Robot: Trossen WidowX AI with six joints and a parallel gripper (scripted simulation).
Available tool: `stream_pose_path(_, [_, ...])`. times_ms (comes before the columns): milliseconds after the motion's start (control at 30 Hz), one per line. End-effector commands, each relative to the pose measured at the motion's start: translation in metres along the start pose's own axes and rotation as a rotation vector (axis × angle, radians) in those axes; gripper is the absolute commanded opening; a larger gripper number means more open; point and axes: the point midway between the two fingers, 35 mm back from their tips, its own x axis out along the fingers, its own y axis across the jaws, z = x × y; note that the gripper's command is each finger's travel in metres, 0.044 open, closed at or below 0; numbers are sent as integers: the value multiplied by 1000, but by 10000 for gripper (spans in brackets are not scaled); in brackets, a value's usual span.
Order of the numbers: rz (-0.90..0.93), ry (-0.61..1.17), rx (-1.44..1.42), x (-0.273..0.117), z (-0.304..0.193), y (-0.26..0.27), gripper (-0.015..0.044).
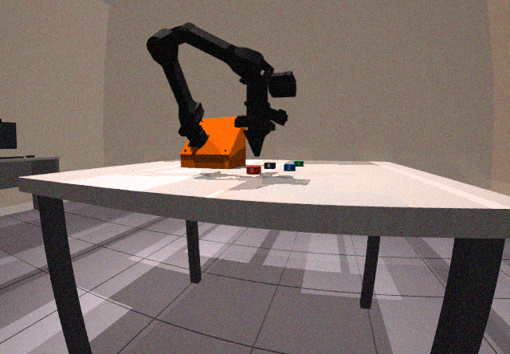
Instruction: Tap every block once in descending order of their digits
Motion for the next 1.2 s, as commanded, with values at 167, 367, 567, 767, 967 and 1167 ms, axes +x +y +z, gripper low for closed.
stream_pose_path(167, [-7, -8, -3, 12, 0, -1, 20])
stream_pose_path(367, [-7, -8, -3, 22, 0, -1, 20])
stream_pose_path(567, [-8, -8, -3, 31, 0, -1, 20])
stream_pose_path(767, [-8, -8, -3, 32, 0, -1, 20])
stream_pose_path(967, [-7, -8, -3, 2, 0, -1, 20])
stream_pose_path(1167, [20, -21, -15, -6, 12, 22, 99])
